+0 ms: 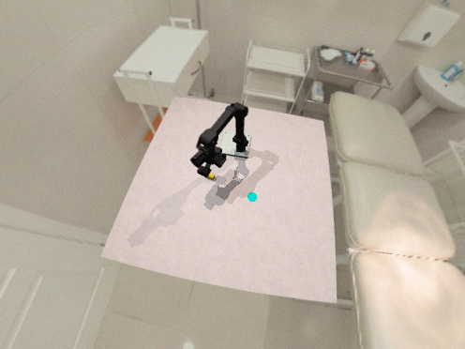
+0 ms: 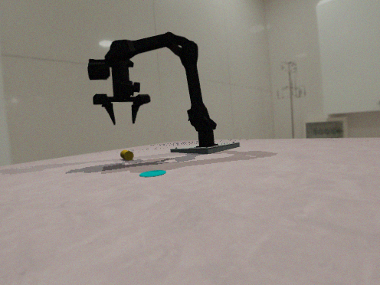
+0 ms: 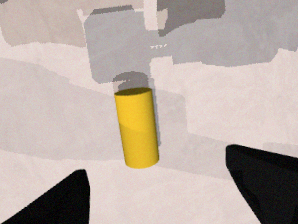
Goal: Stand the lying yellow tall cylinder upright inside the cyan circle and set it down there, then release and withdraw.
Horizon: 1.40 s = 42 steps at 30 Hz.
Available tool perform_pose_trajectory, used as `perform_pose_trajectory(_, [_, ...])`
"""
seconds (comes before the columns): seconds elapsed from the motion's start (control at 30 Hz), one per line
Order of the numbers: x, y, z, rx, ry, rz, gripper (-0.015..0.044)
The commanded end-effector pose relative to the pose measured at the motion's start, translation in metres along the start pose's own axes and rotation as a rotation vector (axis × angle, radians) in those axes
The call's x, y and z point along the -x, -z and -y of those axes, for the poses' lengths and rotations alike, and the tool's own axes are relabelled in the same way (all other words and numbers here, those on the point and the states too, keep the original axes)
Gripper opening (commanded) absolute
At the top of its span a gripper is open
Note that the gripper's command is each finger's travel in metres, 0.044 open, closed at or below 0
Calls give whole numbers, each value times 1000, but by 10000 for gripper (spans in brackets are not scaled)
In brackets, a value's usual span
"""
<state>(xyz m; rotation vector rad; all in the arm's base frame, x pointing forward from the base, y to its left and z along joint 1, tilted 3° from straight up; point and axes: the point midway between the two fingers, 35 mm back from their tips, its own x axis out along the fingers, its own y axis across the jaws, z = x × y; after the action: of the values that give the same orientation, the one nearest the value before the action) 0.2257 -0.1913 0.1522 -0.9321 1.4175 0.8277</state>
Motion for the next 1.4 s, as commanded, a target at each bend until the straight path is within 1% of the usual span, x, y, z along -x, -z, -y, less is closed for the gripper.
perform_pose_trajectory(0.0, [-14,-1,1,-5,-12,8,309])
perform_pose_trajectory(0.3, [-97,-2,0,-5,-12,8,309])
perform_pose_trajectory(0.4, [-111,-3,-3,-4,-14,7,309])
perform_pose_trajectory(0.47, [-111,-3,-3,-4,-14,7,309])
perform_pose_trajectory(0.73, [-111,-3,-3,-4,-14,7,105])
perform_pose_trajectory(0.9, [-109,-2,-3,-4,-14,7,105])
perform_pose_trajectory(1.37, [-66,-1,3,-4,-13,7,105])
